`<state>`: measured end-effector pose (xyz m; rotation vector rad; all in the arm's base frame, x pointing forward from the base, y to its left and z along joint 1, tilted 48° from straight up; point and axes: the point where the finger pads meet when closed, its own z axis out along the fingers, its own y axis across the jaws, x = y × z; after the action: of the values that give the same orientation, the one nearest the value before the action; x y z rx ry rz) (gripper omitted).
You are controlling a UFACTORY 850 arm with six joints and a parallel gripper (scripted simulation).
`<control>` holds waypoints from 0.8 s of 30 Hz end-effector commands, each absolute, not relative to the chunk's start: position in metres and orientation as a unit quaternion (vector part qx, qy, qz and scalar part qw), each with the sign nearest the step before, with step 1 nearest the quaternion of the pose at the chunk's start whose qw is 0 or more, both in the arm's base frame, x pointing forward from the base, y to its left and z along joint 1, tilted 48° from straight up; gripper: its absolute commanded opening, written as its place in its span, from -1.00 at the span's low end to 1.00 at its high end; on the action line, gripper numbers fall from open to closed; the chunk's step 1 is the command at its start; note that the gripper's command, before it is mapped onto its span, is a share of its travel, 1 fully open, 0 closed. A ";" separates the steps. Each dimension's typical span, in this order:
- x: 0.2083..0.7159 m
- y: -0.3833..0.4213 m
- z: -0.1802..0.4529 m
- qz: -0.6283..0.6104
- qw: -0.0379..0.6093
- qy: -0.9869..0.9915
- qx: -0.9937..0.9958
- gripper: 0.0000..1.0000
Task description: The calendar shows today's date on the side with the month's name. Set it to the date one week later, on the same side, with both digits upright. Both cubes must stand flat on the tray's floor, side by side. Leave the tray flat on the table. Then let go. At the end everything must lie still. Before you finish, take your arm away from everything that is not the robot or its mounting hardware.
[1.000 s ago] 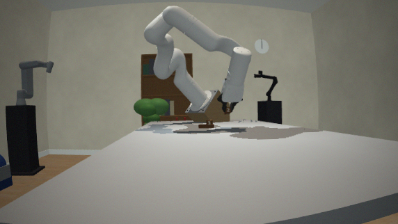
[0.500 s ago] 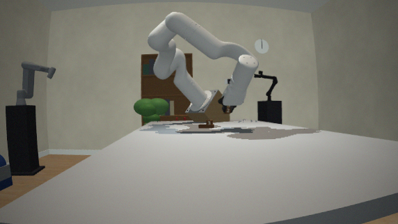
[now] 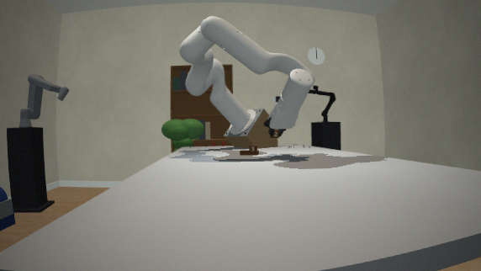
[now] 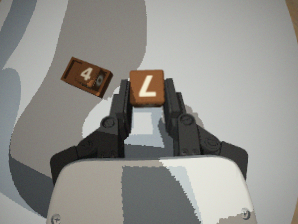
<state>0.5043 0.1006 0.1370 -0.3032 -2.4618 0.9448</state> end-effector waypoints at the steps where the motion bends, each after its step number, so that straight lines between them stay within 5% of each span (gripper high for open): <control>1: 0.505 0.101 0.137 0.345 0.241 -0.900 -0.111 -0.47; 24: 0.512 0.091 0.126 0.345 0.241 -0.900 -0.111 -0.47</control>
<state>0.5100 0.0919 0.1276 -0.3034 -2.4617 0.9446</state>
